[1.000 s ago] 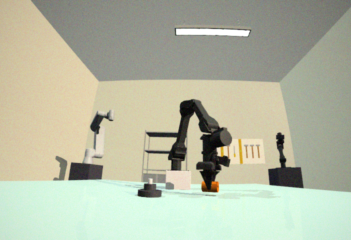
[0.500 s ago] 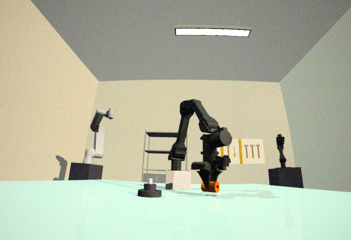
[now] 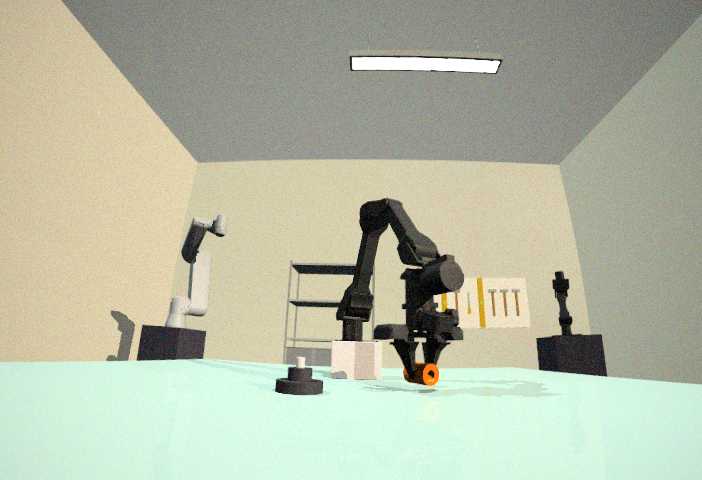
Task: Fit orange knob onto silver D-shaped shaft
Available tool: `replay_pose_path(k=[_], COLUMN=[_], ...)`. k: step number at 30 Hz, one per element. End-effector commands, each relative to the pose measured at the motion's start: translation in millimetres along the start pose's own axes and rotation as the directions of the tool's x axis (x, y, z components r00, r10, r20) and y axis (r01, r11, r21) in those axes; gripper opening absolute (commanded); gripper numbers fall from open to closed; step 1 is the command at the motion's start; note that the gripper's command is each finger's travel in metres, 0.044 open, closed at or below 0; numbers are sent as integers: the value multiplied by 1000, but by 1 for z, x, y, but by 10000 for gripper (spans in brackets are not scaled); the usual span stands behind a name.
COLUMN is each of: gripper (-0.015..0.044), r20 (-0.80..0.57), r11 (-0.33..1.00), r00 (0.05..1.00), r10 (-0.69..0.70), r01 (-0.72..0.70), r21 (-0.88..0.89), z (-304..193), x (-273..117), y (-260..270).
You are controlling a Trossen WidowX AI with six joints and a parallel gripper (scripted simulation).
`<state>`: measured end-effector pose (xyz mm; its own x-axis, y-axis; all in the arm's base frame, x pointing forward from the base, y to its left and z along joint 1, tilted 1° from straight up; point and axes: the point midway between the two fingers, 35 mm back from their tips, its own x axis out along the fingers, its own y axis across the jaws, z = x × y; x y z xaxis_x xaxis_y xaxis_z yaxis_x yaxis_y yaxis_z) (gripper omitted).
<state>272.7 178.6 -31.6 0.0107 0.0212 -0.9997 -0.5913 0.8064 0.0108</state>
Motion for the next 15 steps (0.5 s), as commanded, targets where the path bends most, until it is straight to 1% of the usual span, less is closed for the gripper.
replay_pose_path(k=[1, 8, 15], gripper=[179, 179, 179], r20=[1, 1, 1], r11=[1000, 972, 889], r00=[1000, 1000, 1000], r10=[-5, -5, -5], r01=[5, 5, 4], r21=[26, 236, 457], z=[0, 0, 0], x=[-1, -1, -1], y=[-1, -1, -1])
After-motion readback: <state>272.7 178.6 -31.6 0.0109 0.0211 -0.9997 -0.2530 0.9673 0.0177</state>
